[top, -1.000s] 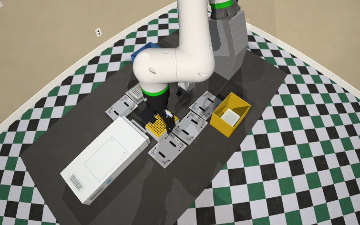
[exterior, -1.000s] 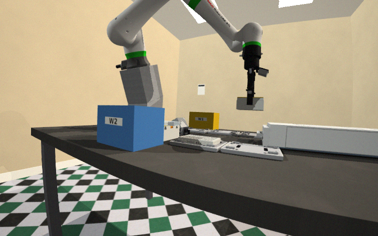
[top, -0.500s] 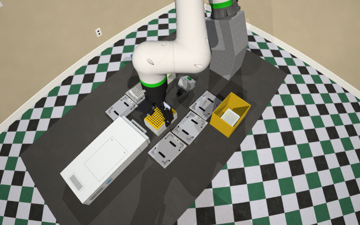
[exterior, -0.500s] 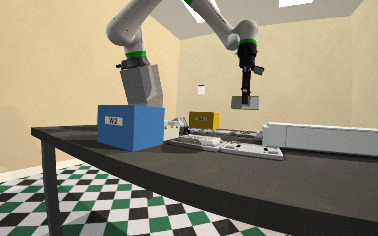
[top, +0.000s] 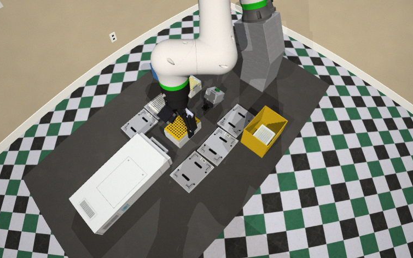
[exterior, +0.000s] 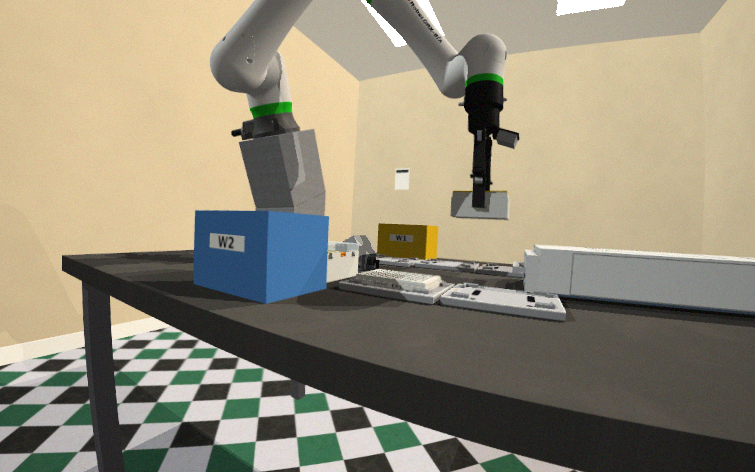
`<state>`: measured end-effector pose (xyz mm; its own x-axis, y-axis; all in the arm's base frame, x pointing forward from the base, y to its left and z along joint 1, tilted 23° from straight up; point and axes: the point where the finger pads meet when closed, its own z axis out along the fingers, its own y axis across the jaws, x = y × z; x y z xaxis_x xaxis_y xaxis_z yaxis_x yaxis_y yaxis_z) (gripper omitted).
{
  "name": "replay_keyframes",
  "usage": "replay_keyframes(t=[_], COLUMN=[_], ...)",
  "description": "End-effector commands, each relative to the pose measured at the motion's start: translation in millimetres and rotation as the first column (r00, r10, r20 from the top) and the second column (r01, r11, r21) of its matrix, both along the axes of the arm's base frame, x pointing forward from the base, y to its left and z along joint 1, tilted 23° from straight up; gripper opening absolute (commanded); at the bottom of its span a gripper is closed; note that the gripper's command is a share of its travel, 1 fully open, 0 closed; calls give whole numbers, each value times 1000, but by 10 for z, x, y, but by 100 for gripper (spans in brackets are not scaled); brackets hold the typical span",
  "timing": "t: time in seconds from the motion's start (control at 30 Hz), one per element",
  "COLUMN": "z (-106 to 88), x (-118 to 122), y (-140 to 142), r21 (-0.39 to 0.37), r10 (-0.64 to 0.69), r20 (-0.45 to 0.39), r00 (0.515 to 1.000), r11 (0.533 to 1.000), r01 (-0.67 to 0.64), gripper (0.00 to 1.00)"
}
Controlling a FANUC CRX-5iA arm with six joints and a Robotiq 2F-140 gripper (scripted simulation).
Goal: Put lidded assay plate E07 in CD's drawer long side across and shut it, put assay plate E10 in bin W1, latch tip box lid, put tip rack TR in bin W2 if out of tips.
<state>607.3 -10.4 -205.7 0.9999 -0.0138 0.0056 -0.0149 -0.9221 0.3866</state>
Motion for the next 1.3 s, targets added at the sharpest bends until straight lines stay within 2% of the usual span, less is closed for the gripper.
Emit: replay_keyframes(t=[0.0,1.27], z=[42,325], x=[-52,-581], y=[-73,-754], r21=[0,0], r10=[1,1], r20=[2,2], r00=[1000,1000], r11=[1000,1000], r01=[-1,-1], gripper=[10,10])
